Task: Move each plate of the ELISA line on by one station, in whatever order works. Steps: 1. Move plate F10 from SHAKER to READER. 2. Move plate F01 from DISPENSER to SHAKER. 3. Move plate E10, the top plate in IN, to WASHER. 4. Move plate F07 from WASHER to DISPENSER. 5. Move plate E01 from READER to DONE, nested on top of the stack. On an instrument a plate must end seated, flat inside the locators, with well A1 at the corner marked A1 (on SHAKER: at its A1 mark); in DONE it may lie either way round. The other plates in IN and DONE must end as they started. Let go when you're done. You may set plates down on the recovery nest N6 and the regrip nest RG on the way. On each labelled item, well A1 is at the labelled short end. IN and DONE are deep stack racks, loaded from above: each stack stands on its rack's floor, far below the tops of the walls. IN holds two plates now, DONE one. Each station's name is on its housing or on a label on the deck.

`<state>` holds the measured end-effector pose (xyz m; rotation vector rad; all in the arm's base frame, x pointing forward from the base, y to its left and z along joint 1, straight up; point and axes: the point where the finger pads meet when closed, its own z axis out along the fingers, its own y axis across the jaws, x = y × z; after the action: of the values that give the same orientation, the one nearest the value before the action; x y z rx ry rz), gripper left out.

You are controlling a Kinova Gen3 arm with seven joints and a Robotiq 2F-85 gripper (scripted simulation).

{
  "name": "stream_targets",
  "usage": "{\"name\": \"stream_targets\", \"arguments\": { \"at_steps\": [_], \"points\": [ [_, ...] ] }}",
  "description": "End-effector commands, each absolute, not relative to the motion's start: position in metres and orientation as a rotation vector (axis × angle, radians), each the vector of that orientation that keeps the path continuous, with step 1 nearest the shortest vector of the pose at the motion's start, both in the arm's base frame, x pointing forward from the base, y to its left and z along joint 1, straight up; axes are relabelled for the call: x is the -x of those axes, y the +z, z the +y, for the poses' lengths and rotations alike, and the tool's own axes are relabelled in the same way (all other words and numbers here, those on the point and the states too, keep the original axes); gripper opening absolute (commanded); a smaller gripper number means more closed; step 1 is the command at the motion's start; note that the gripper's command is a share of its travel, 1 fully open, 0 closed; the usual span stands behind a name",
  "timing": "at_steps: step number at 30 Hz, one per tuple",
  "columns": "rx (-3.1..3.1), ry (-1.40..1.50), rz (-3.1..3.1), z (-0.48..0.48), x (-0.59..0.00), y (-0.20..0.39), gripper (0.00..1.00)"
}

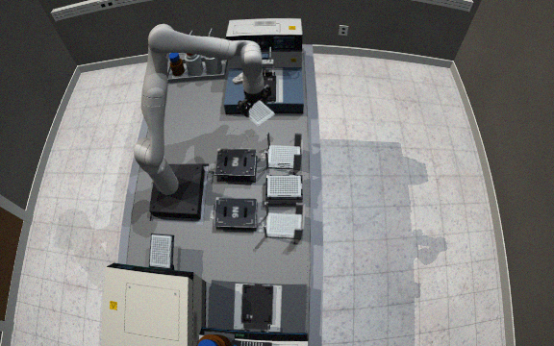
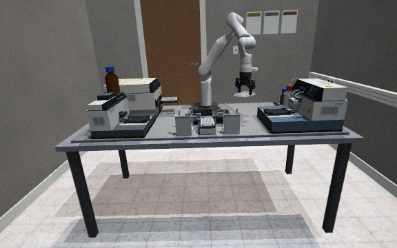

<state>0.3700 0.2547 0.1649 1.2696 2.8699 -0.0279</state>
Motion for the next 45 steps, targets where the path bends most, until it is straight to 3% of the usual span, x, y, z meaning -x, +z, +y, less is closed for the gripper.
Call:
{"name": "stream_targets", "arguments": {
  "at_steps": [1,45],
  "points": [
    [-1.253,-0.012,2.873,0.243,-0.372,0.168,0.94],
    [-0.633,-0.015,3.073,0.116,-0.359,0.169,0.94]
  ]
}}
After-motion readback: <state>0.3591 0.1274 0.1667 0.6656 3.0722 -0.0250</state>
